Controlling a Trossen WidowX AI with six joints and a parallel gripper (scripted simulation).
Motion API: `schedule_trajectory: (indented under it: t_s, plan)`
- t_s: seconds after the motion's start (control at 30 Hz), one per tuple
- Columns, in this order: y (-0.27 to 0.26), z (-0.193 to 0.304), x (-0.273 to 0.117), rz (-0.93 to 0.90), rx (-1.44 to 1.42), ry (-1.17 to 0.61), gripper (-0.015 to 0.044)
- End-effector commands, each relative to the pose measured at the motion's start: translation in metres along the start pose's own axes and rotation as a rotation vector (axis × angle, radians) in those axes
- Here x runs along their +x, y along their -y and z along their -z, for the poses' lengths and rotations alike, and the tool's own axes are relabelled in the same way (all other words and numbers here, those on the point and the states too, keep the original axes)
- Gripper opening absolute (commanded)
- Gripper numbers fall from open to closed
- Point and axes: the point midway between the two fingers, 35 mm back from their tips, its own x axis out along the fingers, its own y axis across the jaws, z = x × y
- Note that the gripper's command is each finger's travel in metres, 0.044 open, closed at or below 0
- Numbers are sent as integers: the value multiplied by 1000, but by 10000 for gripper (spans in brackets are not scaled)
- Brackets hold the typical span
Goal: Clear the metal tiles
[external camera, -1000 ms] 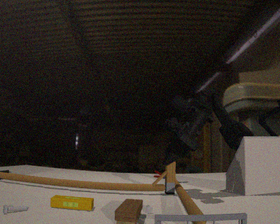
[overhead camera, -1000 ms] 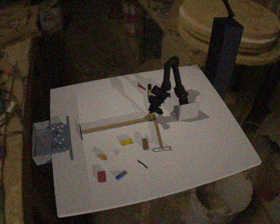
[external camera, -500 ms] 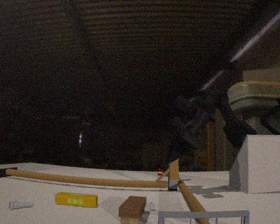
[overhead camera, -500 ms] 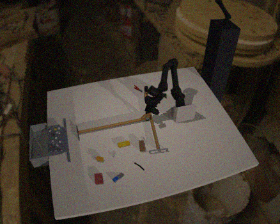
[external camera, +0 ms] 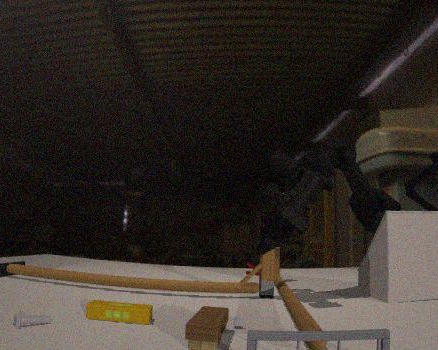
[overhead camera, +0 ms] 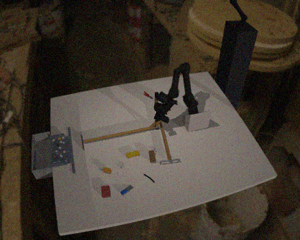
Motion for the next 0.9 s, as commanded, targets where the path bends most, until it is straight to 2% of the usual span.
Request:
schedule_trajectory:
  t_s: [0.0,0.87]
  plan:
    - [1,-10,2,-3,5,12,0]
    - [7,-46,25,1,9,14,0]
